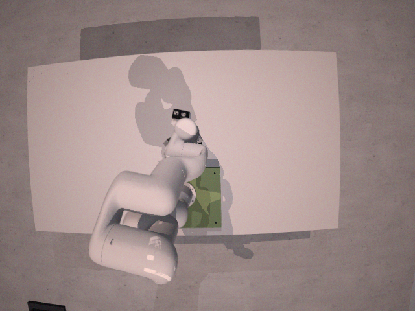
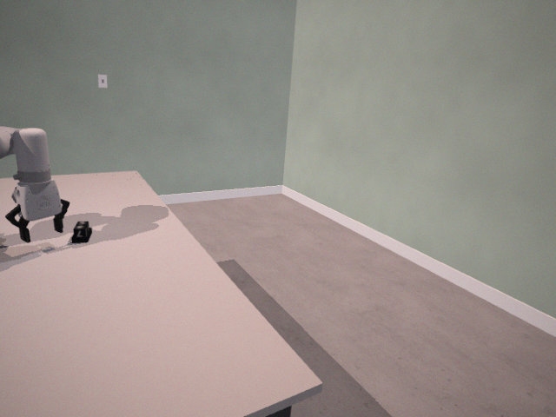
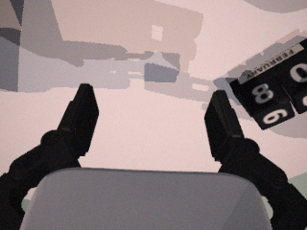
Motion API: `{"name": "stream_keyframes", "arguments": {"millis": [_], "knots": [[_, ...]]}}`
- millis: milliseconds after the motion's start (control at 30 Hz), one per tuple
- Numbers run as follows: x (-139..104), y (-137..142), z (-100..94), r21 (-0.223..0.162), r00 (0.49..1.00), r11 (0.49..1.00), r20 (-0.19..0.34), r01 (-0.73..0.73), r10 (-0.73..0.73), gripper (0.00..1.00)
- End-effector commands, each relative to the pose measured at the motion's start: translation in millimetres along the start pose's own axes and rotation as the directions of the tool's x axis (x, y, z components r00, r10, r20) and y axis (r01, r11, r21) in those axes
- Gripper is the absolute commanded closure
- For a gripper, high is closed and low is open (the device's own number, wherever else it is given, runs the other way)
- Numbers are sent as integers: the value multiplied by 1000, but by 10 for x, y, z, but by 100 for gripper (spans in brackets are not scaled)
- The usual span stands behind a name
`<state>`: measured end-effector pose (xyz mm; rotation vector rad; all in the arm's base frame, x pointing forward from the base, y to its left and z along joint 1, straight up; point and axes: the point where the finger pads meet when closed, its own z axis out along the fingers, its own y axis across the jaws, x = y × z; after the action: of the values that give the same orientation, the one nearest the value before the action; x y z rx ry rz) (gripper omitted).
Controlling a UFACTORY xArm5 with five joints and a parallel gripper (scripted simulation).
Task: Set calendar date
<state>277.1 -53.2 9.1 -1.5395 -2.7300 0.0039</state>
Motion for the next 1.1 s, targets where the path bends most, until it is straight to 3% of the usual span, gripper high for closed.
{"name": "stream_keyframes", "arguments": {"millis": [0,867,1067], "knots": [[-7,8,-6,-2,1000,1000,2,0,0,0],[-9,10,-153,-2,1000,1000,2,0,0,0],[20,214,-162,-2,1000,1000,2,0,0,0]]}}
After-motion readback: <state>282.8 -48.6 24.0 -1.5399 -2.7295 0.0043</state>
